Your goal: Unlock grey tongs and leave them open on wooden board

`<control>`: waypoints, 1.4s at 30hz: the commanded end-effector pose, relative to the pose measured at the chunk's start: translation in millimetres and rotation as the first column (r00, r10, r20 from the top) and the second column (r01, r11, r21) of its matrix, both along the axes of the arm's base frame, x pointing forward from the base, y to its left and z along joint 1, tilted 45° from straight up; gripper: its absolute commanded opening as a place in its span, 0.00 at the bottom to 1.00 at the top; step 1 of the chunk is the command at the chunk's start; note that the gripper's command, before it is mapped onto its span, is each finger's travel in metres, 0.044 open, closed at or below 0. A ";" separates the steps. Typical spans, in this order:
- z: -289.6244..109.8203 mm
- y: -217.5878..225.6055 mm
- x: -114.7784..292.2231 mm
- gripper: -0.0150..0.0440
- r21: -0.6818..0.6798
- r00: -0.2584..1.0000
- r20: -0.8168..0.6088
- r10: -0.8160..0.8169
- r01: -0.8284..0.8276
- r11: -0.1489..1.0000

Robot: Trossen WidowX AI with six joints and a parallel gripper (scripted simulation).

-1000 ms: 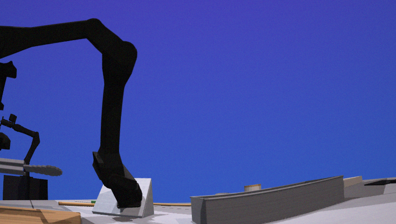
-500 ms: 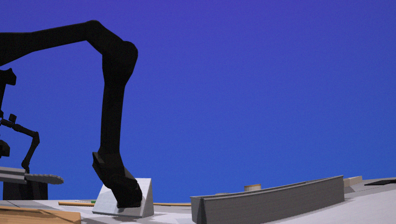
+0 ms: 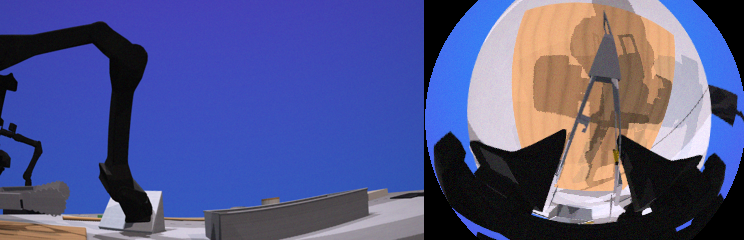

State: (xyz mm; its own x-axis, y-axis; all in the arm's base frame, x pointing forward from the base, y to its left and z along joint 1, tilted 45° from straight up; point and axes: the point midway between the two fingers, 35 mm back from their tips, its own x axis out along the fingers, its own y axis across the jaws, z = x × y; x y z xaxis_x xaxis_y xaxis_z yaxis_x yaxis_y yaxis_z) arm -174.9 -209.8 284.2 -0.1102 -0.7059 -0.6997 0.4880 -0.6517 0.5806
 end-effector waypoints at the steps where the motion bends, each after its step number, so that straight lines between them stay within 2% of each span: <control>1: 0.1 0.1 0.1 0.89 0.000 1.000 0.000 0.000 0.000 1.000; 4: 0.1 0.1 0.1 1.00 0.000 1.000 0.000 0.000 0.000 1.000; 14: 8.0 -10.0 14.1 1.00 -0.007 0.994 -0.076 0.076 -0.077 0.997; 22: 20.6 -24.4 42.1 1.00 0.002 0.940 -0.246 0.237 -0.244 0.970; 33: 31.4 -30.2 54.4 1.00 -0.036 0.926 -0.269 0.266 -0.285 0.958; 42: 40.8 -39.4 84.1 1.00 -0.049 0.875 -0.315 0.368 -0.403 0.914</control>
